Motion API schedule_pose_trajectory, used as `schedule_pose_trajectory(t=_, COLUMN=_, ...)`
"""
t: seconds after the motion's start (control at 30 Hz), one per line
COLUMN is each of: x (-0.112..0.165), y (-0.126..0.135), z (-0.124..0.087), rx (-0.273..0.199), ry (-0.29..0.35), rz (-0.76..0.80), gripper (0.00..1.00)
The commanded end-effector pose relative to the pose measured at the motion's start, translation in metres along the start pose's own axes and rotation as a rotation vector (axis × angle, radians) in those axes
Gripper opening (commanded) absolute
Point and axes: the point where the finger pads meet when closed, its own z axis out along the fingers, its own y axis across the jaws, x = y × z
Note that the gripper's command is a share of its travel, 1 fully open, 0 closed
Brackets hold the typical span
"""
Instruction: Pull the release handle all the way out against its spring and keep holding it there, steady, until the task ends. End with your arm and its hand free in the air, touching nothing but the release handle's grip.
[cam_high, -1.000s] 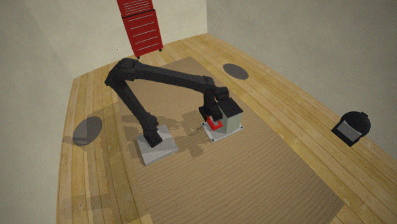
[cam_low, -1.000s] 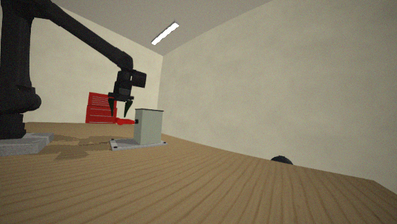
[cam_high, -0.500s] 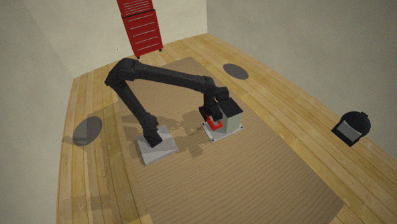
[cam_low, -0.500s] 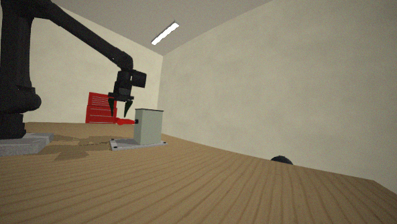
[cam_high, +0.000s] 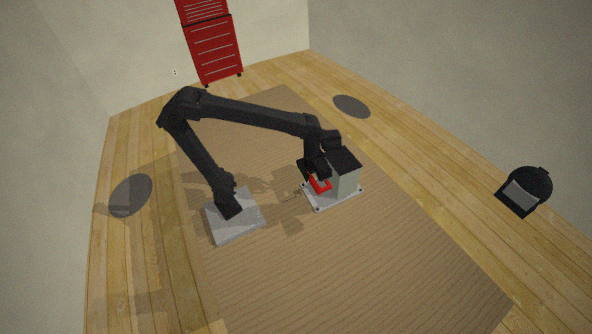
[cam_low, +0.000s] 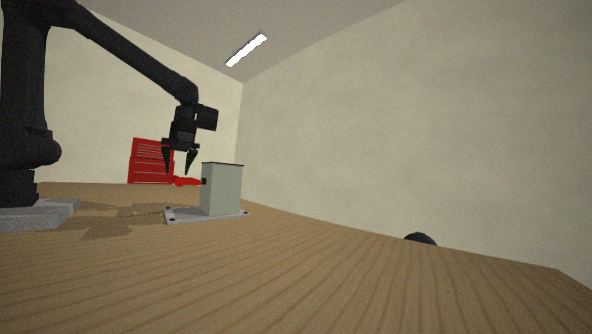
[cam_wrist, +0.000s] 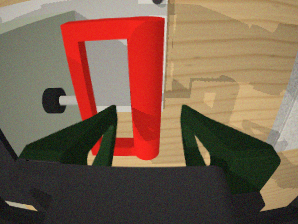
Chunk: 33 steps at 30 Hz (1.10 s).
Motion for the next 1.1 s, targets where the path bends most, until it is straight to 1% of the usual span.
schedule_pose_trajectory(t=0.0, x=-0.0066, y=0.0034, z=0.0035, rx=-0.005, ry=-0.004, rz=0.022, gripper=0.50)
schedule_pose_trajectory(t=0.73, x=-0.0071, y=0.0054, z=0.0035, rx=-0.005, ry=-0.004, rz=0.022, gripper=0.50)
schedule_pose_trajectory(t=1.03, x=-0.0083, y=0.0101, z=0.0005, rx=-0.014, ry=-0.006, rz=0.022, gripper=0.50)
schedule_pose_trajectory(t=1.07, x=-0.0071, y=0.0054, z=0.0035, rx=-0.005, ry=-0.004, rz=0.022, gripper=0.50)
